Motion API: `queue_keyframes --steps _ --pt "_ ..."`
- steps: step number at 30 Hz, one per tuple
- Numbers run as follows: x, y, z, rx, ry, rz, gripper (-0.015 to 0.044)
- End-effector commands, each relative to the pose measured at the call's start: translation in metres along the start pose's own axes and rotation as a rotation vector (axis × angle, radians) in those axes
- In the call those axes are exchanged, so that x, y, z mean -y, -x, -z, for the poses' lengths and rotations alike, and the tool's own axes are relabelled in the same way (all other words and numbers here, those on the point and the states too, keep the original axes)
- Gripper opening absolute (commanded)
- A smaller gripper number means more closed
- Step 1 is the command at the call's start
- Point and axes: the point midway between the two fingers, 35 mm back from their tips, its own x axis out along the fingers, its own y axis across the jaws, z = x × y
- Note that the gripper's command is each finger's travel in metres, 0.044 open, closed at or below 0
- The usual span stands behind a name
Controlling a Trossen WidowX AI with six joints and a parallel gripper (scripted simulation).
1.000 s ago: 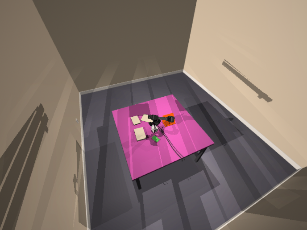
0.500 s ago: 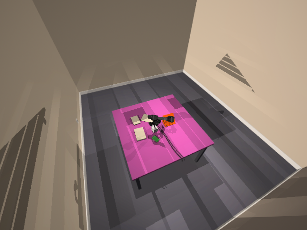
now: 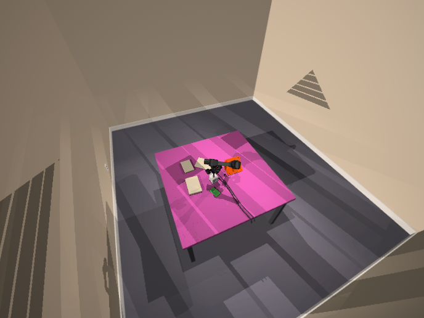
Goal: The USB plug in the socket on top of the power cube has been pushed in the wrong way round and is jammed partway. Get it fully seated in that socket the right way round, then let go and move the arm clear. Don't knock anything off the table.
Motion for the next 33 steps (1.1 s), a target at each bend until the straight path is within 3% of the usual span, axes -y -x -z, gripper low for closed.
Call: queue_keyframes --steps 1,33 --pt "0.0001 -0.0009 -0.0008 0.008 0.003 0.001 0.0000" --pt "0.0002 -0.0048 -0.0019 0.021 0.005 0.001 0.0000"
